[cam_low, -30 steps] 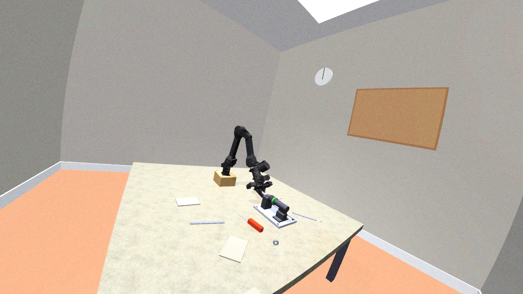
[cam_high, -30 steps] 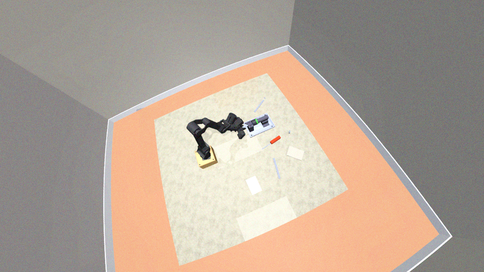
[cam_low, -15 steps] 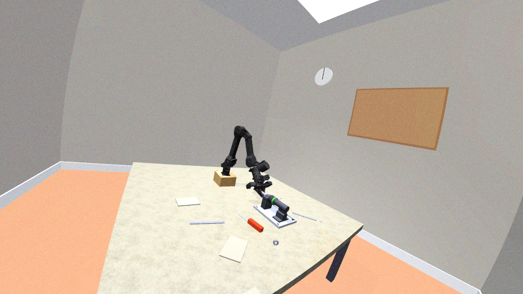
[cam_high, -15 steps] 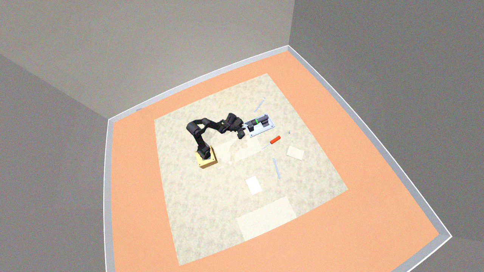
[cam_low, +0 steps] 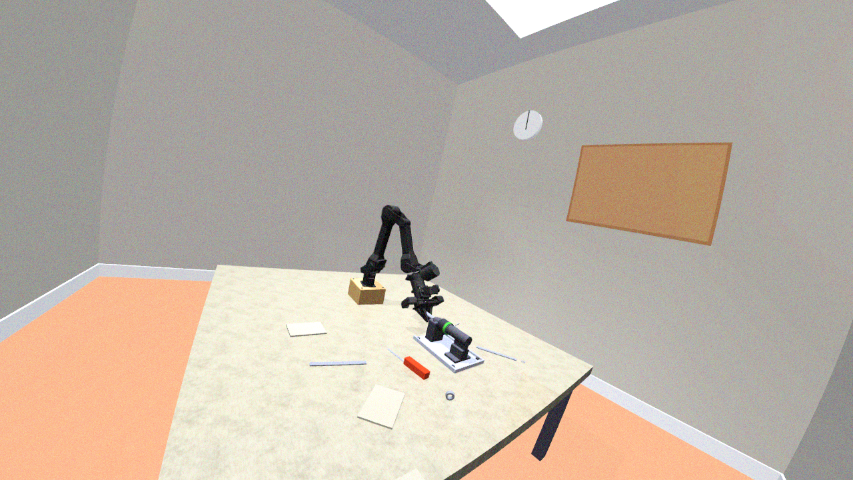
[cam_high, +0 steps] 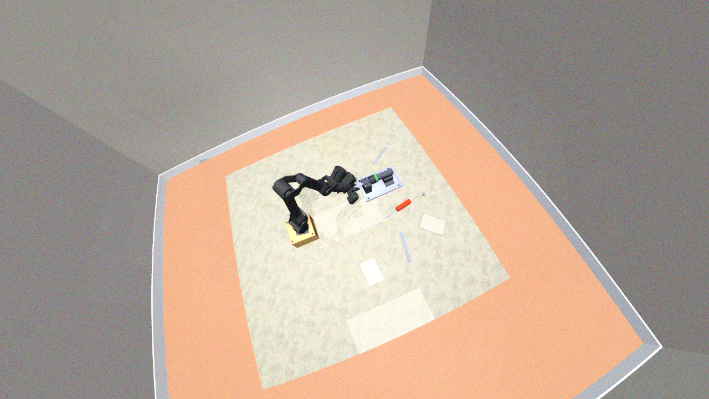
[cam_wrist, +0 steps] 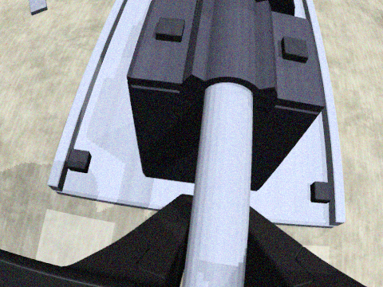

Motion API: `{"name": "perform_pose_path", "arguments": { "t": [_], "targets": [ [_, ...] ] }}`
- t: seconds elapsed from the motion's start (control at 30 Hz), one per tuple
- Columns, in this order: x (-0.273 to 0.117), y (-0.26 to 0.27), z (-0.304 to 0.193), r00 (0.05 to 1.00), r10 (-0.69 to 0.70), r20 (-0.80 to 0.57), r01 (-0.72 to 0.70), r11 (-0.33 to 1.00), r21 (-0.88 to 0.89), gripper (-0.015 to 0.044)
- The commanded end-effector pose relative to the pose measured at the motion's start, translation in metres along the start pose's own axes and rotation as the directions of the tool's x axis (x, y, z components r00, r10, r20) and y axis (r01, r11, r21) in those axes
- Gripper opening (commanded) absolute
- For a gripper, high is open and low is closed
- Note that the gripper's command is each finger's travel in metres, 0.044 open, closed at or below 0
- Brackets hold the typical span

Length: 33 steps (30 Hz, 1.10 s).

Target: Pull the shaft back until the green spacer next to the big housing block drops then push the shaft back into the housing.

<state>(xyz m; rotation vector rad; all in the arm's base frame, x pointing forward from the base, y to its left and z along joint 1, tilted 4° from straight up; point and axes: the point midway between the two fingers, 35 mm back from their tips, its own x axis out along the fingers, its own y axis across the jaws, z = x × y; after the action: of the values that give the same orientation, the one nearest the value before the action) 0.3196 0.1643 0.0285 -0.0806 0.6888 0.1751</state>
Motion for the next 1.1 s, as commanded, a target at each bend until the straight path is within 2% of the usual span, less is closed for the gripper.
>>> {"name": "perform_pose_path", "arguments": {
  "t": [0.0,1.07],
  "targets": [
    [-0.0008,-0.0006,-0.0015,1.0,-0.002,-0.002,0.002,1.0,0.003,0.0],
    [-0.0031,-0.0006,-0.004,1.0,-0.002,-0.002,0.002,1.0,0.003,0.0]
  ]
}}
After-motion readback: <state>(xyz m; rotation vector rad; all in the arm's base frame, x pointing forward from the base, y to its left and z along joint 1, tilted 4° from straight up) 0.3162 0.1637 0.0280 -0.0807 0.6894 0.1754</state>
